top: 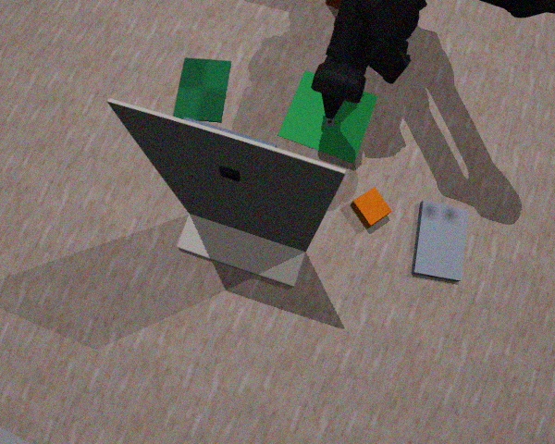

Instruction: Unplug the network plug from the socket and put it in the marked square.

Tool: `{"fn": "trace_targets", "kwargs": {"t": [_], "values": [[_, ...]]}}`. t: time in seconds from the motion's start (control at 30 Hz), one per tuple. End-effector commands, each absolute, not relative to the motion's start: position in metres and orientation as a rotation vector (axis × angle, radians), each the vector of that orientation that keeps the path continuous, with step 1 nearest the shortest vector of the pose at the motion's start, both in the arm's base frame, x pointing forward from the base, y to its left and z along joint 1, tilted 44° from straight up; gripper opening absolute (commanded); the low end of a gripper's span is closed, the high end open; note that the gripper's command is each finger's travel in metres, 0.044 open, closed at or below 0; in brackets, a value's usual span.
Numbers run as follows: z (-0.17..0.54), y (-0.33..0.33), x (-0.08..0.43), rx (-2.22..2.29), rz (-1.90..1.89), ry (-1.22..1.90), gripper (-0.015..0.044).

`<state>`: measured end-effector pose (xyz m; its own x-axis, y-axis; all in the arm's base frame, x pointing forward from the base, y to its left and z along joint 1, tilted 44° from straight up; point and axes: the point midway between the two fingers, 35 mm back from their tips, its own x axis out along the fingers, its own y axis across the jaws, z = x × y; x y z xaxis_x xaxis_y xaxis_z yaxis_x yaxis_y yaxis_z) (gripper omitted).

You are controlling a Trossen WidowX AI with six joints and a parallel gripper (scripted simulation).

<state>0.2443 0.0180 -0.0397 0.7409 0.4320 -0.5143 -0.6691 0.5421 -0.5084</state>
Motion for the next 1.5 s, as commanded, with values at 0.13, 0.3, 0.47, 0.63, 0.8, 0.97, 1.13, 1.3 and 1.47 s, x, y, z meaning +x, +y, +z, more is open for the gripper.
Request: {"fn": "trace_targets", "kwargs": {"t": [0.13,0.3,0.47,0.63,0.8,0.97,1.13,1.3,1.47], "values": [[-0.039,0.018,0.244,-0.748,0.671,0.348,0.0156],[-0.038,0.016,0.243,-0.747,0.672,0.351,0.0156],[-0.037,0.015,0.241,-0.746,0.673,0.353,0.0156],[-0.036,0.014,0.239,-0.744,0.674,0.356,0.0156],[-0.035,0.012,0.237,-0.743,0.674,0.358,0.0156],[-0.034,0.011,0.236,-0.741,0.675,0.360,0.0156],[-0.033,0.010,0.234,-0.739,0.676,0.362,0.0156],[-0.032,0.009,0.232,-0.737,0.676,0.364,0.0156],[-0.031,0.008,0.230,-0.735,0.676,0.366,0.0156]]}}
